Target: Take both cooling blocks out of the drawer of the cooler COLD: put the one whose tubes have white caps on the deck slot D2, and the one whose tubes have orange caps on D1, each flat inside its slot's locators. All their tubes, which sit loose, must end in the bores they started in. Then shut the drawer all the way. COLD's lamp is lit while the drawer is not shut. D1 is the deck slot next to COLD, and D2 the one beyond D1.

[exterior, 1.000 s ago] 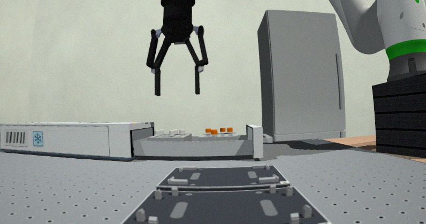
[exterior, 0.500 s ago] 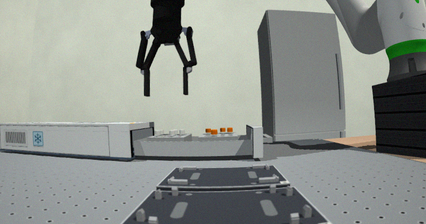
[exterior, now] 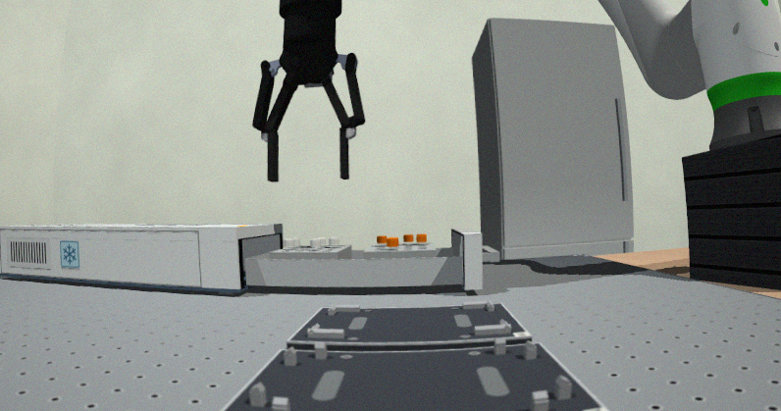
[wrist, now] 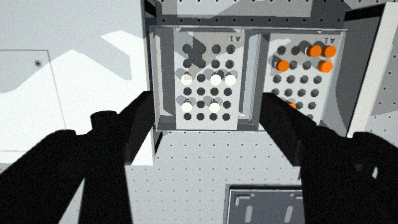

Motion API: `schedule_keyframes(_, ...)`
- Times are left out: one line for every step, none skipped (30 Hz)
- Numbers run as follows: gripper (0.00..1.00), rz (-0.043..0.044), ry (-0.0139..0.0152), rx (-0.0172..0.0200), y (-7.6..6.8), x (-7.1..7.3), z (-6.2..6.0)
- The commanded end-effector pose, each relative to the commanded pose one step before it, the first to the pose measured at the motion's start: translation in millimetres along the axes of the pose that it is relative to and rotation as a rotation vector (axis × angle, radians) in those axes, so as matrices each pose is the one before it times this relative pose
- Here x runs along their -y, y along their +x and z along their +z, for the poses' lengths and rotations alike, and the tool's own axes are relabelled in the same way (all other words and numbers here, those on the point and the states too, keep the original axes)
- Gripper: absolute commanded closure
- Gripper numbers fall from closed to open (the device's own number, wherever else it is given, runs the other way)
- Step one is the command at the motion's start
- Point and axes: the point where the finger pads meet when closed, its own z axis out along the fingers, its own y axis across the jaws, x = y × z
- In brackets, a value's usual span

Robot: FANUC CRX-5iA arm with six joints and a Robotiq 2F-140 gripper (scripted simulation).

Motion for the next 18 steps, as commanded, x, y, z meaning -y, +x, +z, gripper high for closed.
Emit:
schedule_keyframes(0.34,-0.00003,0.00199,-0.00051,0.29,-0.05,2.78)
schedule_keyframes(0.34,0.0,0.0,0.0,0.0,-0.23,1.33)
schedule_keyframes(0.34,0.0,0.0,0.0,0.0,0.0,0.0)
schedule_keyframes(0.34,0.0,0.0,0.0,0.0,0.0,0.0)
schedule_keyframes(0.34,0.0,0.00003,-0.00001,-0.01,-0.22,1.37)
schedule_keyframes(0.34,0.0,-0.00001,0.0,0.0,-0.18,1.32)
schedule_keyframes(0.34,0.0,-0.00001,0.0,0.0,-0.19,1.32)
schedule_keyframes(0.34,0.0,0.0,0.0,0.0,-0.18,1.33)
schedule_keyframes(0.34,0.0,0.0,0.0,0.0,-0.17,1.33)
schedule_keyframes(0.34,0.0,0.0,0.0,0.0,-0.17,1.33)
schedule_keyframes(0.34,0.0,0.0,0.0,0.0,-0.16,1.33)
schedule_keyframes(0.34,0.0,0.0,0.0,0.0,-0.15,1.33)
schedule_keyframes(0.34,0.0,0.0,0.0,0.0,-0.14,1.33)
schedule_keyframes(0.34,0.0,0.0,0.0,0.0,-0.13,1.33)
schedule_keyframes(0.34,0.0,0.0,0.0,0.0,-0.12,1.33)
schedule_keyframes(0.34,0.0,0.0,0.0,0.0,-0.12,1.33)
schedule_keyframes(0.34,0.0,0.0,0.0,0.0,-0.11,1.33)
schedule_keyframes(0.34,0.0,0.0,0.0,0.0,-0.11,1.33)
